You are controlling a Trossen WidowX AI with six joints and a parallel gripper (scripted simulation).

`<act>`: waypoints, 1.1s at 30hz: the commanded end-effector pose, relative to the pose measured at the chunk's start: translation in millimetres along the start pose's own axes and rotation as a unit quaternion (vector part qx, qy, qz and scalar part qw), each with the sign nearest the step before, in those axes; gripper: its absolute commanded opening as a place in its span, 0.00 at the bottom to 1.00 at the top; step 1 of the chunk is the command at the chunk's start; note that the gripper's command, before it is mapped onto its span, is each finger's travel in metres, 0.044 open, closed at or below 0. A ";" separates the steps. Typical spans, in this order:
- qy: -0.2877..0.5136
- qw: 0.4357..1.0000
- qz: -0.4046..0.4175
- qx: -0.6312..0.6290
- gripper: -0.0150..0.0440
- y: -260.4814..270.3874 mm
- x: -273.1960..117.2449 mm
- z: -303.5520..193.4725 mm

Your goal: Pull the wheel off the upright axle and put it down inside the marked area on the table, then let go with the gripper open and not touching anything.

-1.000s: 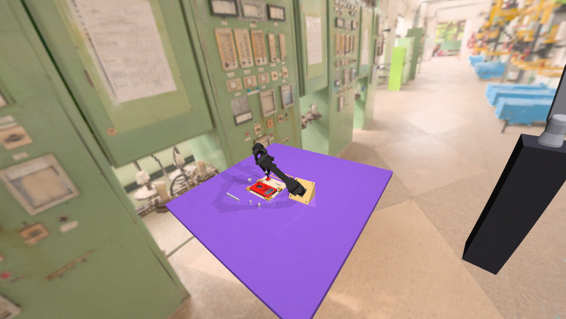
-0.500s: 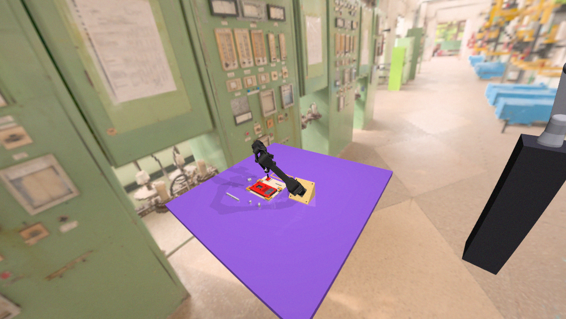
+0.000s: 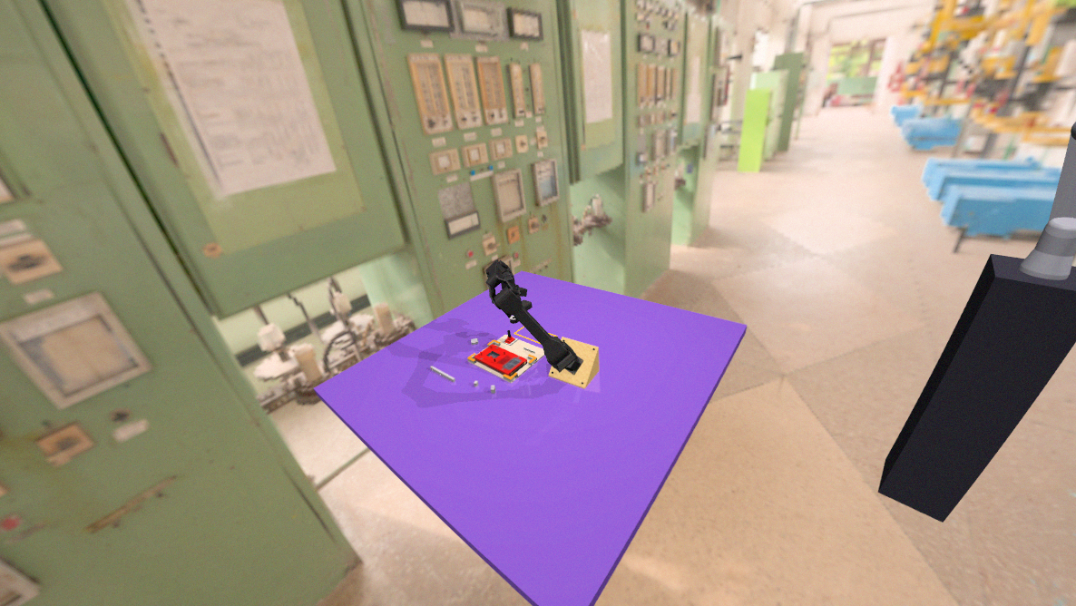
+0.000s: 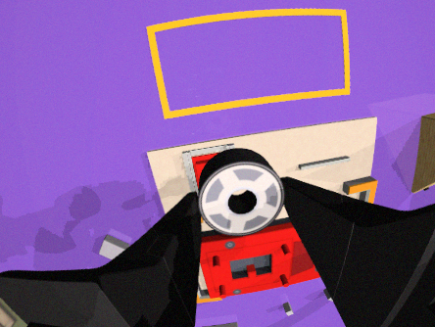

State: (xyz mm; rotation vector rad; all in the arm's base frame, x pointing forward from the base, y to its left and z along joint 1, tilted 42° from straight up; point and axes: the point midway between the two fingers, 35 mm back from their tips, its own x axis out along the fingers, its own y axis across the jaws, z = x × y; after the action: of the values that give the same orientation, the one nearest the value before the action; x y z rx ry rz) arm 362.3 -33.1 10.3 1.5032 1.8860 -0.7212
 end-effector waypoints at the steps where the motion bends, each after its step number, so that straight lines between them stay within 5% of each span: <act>1: -0.001 1.000 0.001 0.002 0.25 -10.0 -1.8 18.2; 15: -0.002 1.000 0.001 0.001 0.25 -44.0 -4.7 71.0; 33: -0.001 1.000 0.001 0.000 0.25 -42.4 32.3 72.6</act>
State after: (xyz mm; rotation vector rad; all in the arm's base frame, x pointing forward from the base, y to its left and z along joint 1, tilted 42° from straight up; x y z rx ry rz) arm 327.3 -82.8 -51.3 1.4994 1.8748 -0.7197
